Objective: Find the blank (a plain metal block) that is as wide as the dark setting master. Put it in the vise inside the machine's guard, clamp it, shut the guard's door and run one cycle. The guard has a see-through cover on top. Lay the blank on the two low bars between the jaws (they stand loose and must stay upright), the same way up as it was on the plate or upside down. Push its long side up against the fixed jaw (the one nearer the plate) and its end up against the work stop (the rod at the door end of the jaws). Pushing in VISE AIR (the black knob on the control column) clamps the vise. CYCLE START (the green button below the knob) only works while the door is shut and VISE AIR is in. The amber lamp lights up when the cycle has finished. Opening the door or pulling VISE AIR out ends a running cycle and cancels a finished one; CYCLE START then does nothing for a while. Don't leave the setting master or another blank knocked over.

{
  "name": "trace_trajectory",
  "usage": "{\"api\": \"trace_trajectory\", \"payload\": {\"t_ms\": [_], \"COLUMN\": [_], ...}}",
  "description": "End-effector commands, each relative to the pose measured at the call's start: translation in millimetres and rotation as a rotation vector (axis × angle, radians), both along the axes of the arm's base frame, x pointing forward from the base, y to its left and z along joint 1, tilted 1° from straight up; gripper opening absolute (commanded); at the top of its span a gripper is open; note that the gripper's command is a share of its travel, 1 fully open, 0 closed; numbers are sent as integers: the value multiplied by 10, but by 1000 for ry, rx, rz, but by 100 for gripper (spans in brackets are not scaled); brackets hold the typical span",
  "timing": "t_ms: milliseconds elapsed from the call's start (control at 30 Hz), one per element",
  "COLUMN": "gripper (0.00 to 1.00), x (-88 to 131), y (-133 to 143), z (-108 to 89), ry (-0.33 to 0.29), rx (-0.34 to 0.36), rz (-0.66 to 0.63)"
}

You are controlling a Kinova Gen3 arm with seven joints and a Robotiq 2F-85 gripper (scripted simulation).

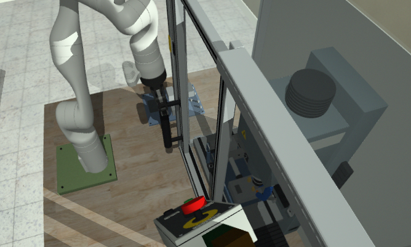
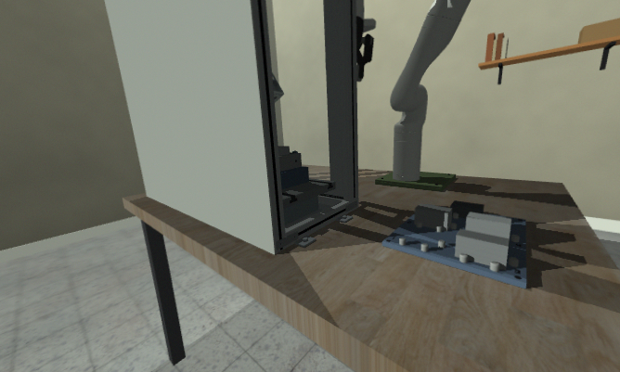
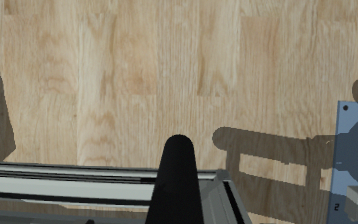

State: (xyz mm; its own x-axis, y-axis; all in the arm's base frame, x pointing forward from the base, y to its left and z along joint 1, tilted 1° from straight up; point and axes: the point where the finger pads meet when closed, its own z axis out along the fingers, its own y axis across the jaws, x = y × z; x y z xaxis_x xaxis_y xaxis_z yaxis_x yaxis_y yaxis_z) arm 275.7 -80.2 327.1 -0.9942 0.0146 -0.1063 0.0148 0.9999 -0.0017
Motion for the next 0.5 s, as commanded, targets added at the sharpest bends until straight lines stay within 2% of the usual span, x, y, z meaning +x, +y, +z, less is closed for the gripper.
{"api": "trace_trajectory", "payload": {"t_ms": [0,133,300,467], "gripper": [80,80,80,80], "x": [2,2,-298,-298], "y": [-2,-2,2,2], "z": [3,3,2,2], "ry": [-1,-1,0,0], "rx": [0,0,14,14], "rz": [0,0,-2,-2]}}
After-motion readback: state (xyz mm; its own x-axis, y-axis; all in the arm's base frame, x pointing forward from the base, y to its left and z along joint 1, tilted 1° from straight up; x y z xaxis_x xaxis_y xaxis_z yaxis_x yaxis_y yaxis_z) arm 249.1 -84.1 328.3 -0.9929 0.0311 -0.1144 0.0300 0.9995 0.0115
